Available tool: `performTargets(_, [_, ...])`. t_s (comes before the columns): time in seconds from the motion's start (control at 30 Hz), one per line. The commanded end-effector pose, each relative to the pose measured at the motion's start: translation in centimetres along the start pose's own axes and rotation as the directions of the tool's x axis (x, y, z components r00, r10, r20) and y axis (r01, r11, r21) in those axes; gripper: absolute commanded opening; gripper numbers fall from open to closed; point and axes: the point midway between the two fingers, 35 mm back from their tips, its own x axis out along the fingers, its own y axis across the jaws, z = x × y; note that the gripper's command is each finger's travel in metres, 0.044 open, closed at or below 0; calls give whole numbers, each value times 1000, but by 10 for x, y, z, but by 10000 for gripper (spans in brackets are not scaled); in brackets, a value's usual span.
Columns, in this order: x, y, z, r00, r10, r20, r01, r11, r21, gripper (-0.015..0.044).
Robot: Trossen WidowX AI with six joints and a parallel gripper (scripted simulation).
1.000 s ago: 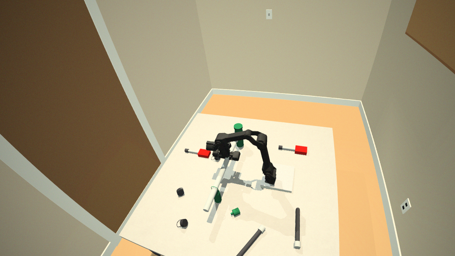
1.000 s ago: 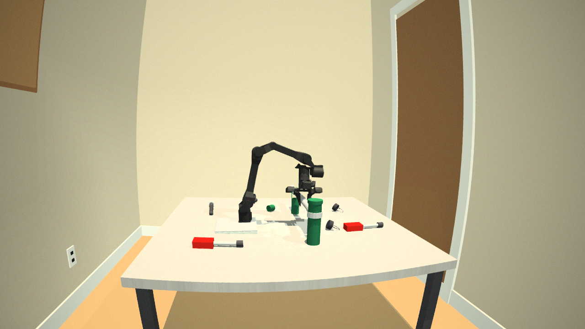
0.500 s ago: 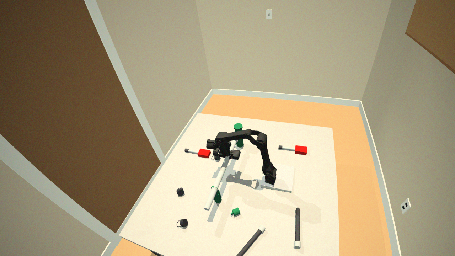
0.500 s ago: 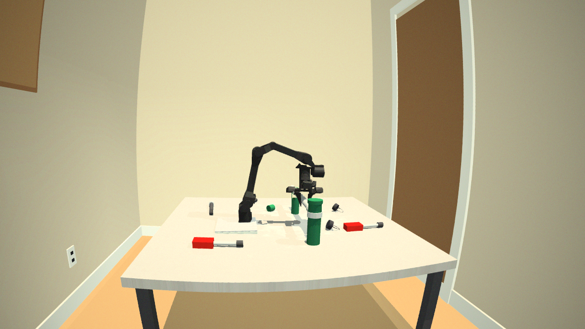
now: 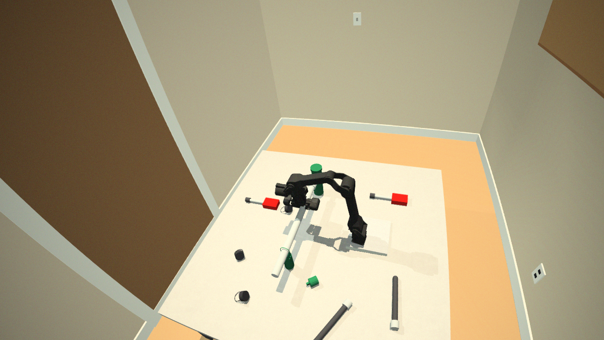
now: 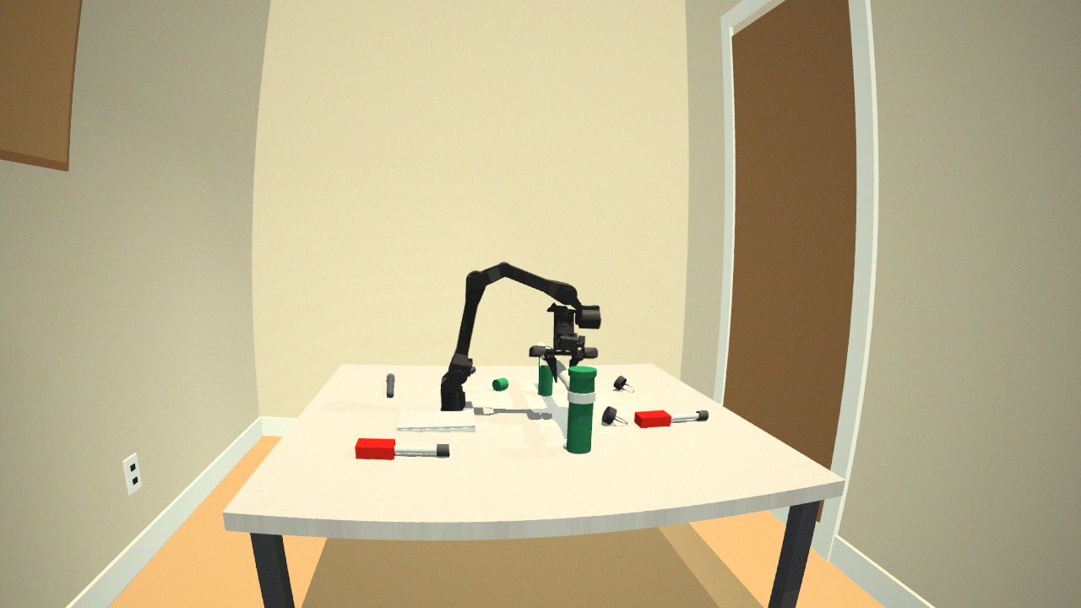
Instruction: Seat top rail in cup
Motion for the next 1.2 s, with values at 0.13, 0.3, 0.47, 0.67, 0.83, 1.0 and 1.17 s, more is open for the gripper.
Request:
performTargets(0.13, [0,0,0,1000,0,0,0,1000,0,0])
performTargets(0.3, [0,0,1,1000,0,0,0,1000,0,0])
performTargets(0.47, [0,0,1,1000,0,1,0,1000,0,0])
performTargets(0.67, [0,0,3,1000,0,1,0,1000,1,0])
performTargets(0.83, [0,0,4,1000,0,2,0,1000,1,0])
performTargets(1.0, [0,0,4,1000,0,3,0,1000,1,0])
performTargets(1.17, [0,0,5,1000,0,4,0,1000,1,0])
